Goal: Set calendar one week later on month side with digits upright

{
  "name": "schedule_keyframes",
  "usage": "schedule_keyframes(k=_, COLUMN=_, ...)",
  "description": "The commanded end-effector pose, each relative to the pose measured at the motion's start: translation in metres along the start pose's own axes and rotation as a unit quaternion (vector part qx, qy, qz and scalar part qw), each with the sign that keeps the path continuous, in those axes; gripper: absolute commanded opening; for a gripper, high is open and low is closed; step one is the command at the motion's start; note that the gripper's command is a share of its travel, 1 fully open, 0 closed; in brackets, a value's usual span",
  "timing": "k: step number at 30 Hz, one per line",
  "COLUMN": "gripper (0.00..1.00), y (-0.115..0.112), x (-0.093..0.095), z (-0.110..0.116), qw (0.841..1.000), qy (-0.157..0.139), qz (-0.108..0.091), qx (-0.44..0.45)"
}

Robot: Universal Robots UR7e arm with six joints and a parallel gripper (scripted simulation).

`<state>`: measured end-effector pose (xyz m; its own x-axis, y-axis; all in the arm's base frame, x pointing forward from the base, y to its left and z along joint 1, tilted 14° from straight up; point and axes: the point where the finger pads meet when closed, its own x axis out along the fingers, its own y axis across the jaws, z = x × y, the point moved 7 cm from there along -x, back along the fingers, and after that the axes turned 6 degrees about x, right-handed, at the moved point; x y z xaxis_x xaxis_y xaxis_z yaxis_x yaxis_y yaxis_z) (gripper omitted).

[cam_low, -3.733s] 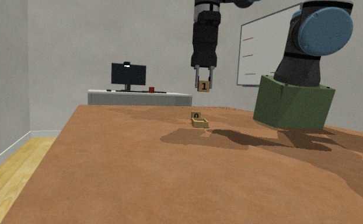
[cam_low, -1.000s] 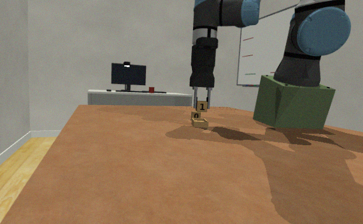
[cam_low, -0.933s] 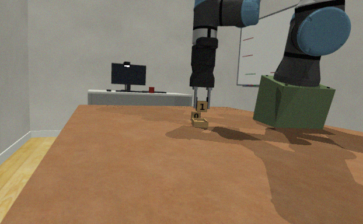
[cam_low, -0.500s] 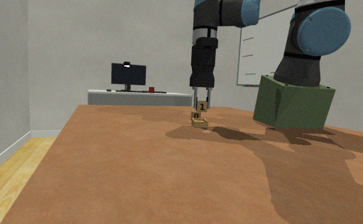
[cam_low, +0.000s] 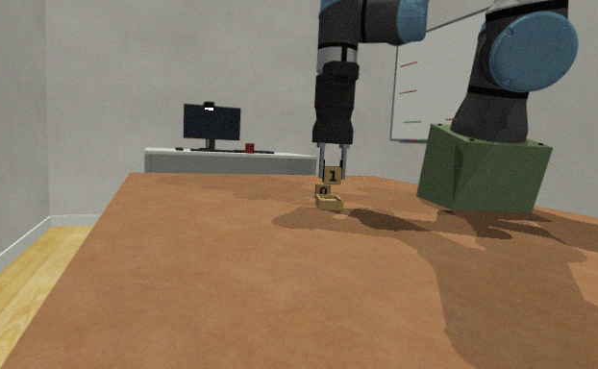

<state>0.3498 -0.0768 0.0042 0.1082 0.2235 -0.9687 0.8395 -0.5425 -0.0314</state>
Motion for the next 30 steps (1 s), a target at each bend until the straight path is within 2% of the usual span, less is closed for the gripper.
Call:
schedule_keyframes(k=1, gripper=0.6, y=0.0003, x=-0.0003, z=0.0, qw=1.0, qy=0.0, qz=0.001, qx=0.0)
schedule_keyframes(k=30, gripper=0.6, y=0.0003, x=0.0043, z=0.0, qw=1.0, qy=0.0, qz=0.001, qx=0.0)
